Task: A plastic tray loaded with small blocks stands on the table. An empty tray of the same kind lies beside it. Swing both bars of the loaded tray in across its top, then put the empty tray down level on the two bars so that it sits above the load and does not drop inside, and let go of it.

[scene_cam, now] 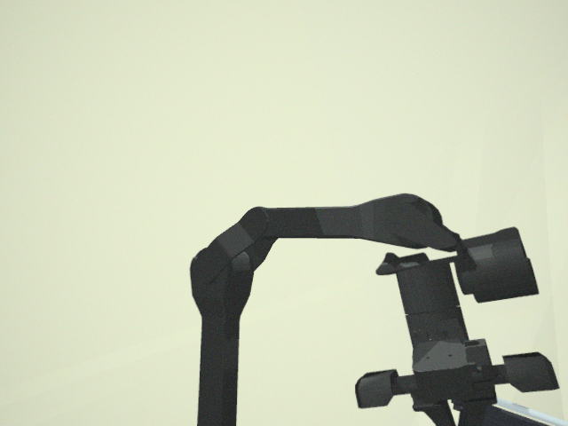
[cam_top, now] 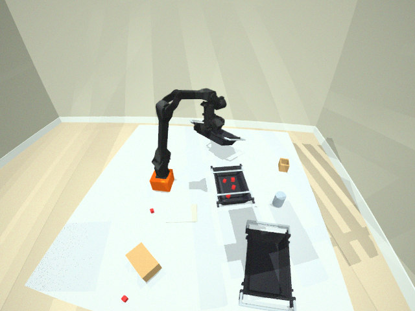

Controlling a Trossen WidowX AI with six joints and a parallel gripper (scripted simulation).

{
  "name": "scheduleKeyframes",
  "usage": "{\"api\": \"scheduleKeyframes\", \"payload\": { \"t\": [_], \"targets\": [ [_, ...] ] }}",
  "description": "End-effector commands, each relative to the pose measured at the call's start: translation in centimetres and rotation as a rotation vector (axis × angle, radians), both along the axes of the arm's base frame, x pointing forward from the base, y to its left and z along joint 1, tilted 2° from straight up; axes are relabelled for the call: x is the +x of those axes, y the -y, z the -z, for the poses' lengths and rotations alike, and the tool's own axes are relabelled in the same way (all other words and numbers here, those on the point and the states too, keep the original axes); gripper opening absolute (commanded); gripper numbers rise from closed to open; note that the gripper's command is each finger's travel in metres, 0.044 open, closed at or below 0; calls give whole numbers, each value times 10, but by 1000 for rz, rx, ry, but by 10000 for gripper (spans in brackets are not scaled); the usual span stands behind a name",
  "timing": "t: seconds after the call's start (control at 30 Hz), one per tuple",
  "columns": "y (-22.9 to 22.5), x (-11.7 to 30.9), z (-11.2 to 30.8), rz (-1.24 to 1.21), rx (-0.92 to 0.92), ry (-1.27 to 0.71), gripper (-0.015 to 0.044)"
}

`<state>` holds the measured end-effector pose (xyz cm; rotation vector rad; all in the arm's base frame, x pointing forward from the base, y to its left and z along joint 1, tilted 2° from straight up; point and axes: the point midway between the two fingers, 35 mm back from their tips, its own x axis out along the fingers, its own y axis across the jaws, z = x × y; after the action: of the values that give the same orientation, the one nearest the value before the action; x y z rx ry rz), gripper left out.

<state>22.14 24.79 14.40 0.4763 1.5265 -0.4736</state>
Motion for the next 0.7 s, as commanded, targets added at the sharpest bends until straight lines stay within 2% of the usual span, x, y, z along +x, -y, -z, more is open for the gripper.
{"api": "scheduleKeyframes", "payload": {
  "t": [0.0,0.67],
  "targets": [
    [8,12,-3,31,7,11,0],
    [71,63,-3,243,0,16,0]
  ]
}}
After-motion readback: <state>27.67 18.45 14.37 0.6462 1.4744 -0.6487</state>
